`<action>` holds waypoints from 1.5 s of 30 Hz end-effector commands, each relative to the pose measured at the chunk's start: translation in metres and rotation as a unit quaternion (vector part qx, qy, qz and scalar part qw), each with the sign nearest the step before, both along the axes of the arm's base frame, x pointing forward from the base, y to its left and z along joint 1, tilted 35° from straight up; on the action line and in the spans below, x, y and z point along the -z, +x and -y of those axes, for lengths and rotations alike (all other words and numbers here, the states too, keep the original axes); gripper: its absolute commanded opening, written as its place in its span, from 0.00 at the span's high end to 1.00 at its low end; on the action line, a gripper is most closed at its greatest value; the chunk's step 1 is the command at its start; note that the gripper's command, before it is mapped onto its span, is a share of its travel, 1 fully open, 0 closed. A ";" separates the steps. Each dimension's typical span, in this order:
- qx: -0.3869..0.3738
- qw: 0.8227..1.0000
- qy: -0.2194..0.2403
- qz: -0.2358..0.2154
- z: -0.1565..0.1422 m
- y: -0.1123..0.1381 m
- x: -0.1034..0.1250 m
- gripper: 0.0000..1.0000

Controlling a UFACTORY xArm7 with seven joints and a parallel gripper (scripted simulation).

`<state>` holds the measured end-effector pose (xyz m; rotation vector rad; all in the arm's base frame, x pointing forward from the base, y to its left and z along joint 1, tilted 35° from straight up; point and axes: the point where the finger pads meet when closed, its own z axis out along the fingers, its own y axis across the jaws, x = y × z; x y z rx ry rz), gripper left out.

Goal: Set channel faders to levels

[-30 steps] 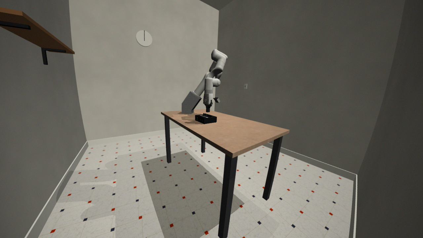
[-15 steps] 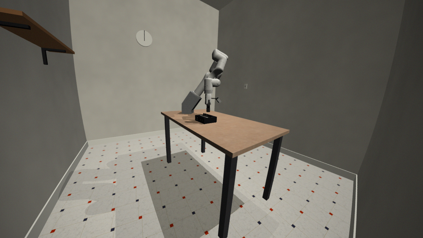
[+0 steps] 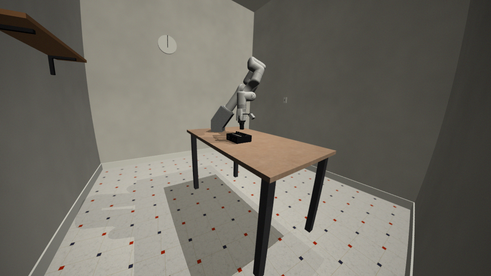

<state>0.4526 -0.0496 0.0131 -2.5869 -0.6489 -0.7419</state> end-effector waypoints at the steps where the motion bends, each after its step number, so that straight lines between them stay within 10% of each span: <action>1: 0.111 0.990 0.050 -0.068 -0.008 -0.015 0.000 1.00; 21: 0.409 0.863 0.197 -0.222 -0.024 -0.044 0.004 1.00; 22: 0.454 0.828 0.219 -0.246 -0.024 -0.045 0.004 1.00; 36: 0.624 0.635 0.297 -0.344 -0.025 -0.047 0.005 1.00; 38: 0.624 0.635 0.297 -0.344 -0.025 -0.047 0.005 1.00; 40: 0.659 0.575 0.308 -0.375 -0.025 -0.047 0.005 1.00; 45: 0.673 0.545 0.309 -0.393 -0.025 -0.047 0.005 1.00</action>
